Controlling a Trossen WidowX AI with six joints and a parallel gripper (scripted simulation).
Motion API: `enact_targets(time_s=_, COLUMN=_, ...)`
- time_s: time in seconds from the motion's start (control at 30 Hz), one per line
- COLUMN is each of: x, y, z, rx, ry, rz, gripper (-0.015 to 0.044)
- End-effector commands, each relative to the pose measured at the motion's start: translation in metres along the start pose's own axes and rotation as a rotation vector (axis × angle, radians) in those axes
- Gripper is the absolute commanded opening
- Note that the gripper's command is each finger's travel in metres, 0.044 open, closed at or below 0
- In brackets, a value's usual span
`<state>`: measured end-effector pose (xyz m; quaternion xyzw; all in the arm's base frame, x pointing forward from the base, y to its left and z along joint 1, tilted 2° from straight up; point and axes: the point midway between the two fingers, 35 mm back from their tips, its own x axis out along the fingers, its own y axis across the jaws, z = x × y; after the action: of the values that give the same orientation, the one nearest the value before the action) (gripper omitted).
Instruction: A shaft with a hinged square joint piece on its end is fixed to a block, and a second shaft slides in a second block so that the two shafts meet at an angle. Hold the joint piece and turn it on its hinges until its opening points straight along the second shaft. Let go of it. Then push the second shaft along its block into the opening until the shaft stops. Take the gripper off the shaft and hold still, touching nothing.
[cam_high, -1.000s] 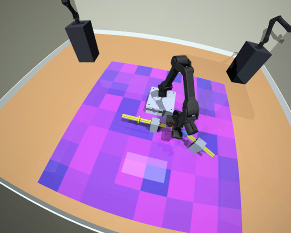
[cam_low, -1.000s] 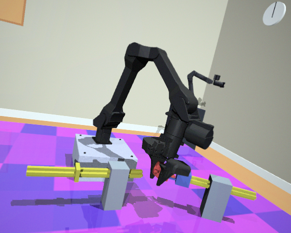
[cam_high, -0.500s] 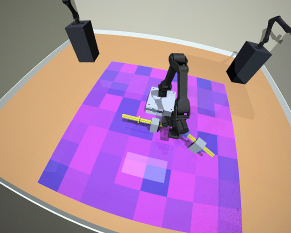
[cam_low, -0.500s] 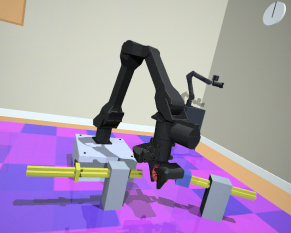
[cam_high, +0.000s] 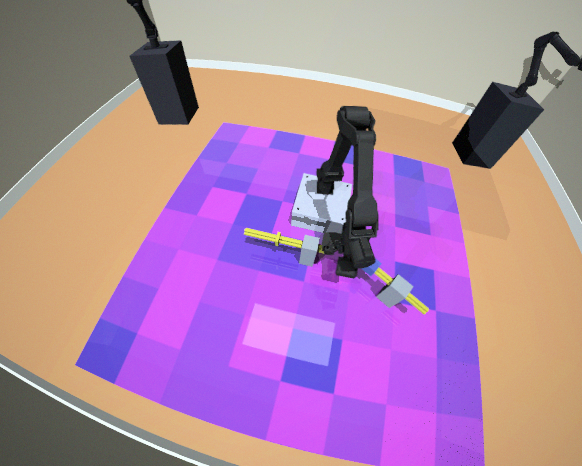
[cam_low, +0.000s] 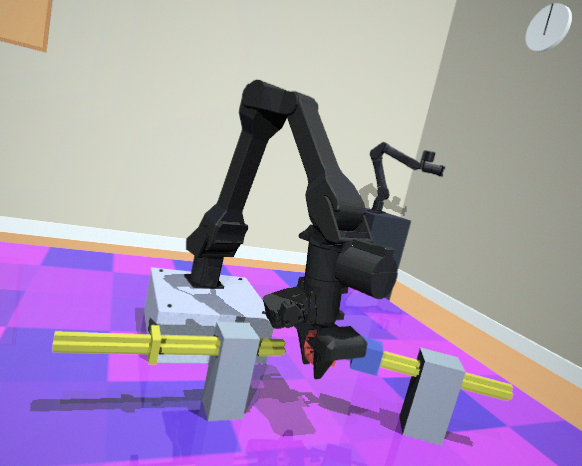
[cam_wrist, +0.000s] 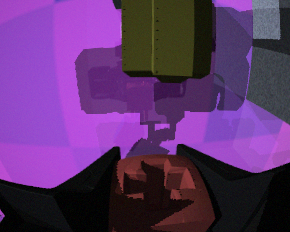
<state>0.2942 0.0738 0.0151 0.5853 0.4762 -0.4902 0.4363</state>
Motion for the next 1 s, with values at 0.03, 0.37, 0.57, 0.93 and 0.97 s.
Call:
enact_targets(time_s=0.03, x=-0.0001, y=0.0002, z=0.0000, rx=0.000, ry=-0.001, rz=0.000, gripper=0.0000)
enact_targets(time_s=0.37, x=-0.0001, y=0.0002, z=0.0000, rx=0.000, ry=-0.001, rz=0.000, gripper=0.0199)
enact_targets(time_s=0.57, x=-0.0001, y=0.0002, z=0.0000, rx=0.000, ry=-0.001, rz=0.000, gripper=0.0357)
enact_targets(time_s=0.93, x=-0.0001, y=0.0002, z=0.0000, rx=0.000, ry=-0.001, rz=0.000, gripper=0.0440)
enact_targets(time_s=0.97, x=-0.0001, y=0.0002, z=0.0000, rx=0.000, ry=-0.001, rz=0.000, gripper=0.0440)
